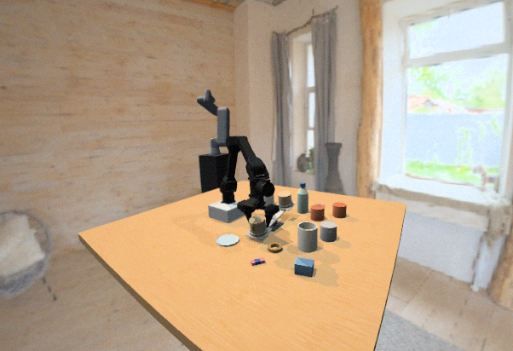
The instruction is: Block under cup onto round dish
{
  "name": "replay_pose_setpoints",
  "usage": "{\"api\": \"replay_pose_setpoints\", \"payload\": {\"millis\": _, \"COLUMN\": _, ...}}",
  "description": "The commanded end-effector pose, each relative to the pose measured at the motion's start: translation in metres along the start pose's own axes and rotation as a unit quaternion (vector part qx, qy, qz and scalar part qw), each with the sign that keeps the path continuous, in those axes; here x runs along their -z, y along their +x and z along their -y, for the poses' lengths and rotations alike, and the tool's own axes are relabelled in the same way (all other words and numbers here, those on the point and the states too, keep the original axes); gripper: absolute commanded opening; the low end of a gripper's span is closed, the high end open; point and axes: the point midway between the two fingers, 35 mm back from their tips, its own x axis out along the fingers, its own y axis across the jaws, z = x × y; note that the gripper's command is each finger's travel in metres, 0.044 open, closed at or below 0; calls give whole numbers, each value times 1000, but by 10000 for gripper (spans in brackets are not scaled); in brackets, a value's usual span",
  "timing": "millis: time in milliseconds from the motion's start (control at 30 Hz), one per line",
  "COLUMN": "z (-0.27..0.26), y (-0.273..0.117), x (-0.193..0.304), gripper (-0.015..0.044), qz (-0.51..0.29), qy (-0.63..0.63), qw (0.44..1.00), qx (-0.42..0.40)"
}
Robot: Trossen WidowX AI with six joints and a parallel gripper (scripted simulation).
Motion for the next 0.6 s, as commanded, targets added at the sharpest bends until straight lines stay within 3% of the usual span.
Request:
{"api": "replay_pose_setpoints", "payload": {"millis": 0, "z": 4, "y": 11, "x": 1, "gripper": 440, "qz": -1, "qy": 2, "qw": 1000, "qx": 8}}
{"api": "replay_pose_setpoints", "payload": {"millis": 167, "z": 4, "y": 15, "x": 1, "gripper": 440, "qz": -1, "qy": 2, "qw": 1000, "qx": 8}}
{"api": "replay_pose_setpoints", "payload": {"millis": 567, "z": 4, "y": 15, "x": 1, "gripper": 360, "qz": -1, "qy": 2, "qw": 1000, "qx": 8}}
